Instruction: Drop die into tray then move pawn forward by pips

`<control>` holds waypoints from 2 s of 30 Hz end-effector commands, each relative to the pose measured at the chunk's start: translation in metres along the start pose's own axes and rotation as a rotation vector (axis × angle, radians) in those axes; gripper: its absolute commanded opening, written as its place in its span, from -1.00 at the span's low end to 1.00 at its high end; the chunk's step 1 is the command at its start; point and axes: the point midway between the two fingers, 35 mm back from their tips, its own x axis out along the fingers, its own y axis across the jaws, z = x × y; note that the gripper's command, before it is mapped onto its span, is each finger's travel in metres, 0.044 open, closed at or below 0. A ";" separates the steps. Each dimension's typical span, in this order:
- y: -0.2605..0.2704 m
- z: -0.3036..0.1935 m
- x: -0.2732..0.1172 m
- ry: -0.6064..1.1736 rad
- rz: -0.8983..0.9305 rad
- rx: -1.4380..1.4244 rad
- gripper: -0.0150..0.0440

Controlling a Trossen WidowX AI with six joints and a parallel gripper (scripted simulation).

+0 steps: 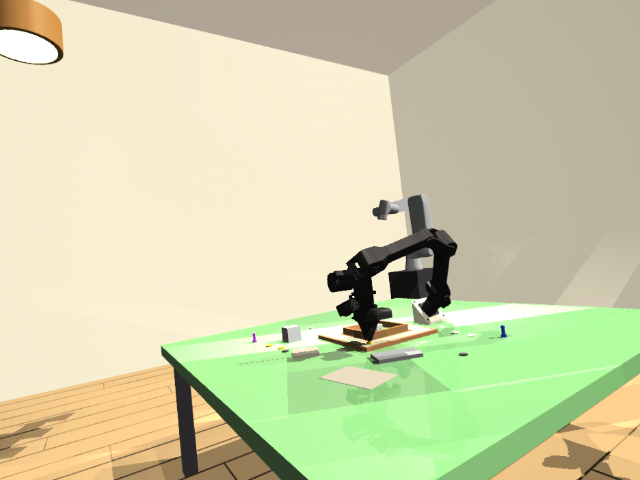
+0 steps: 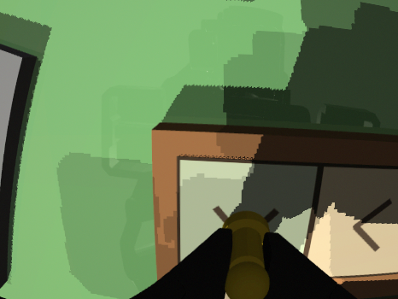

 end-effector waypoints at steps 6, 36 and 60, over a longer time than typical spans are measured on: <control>0.001 0.004 -0.034 -0.028 -0.001 0.013 -0.49; 0.006 -0.037 -0.115 -0.079 -0.009 0.028 -0.49; 0.000 -0.113 -0.082 -0.030 -0.005 0.020 -0.49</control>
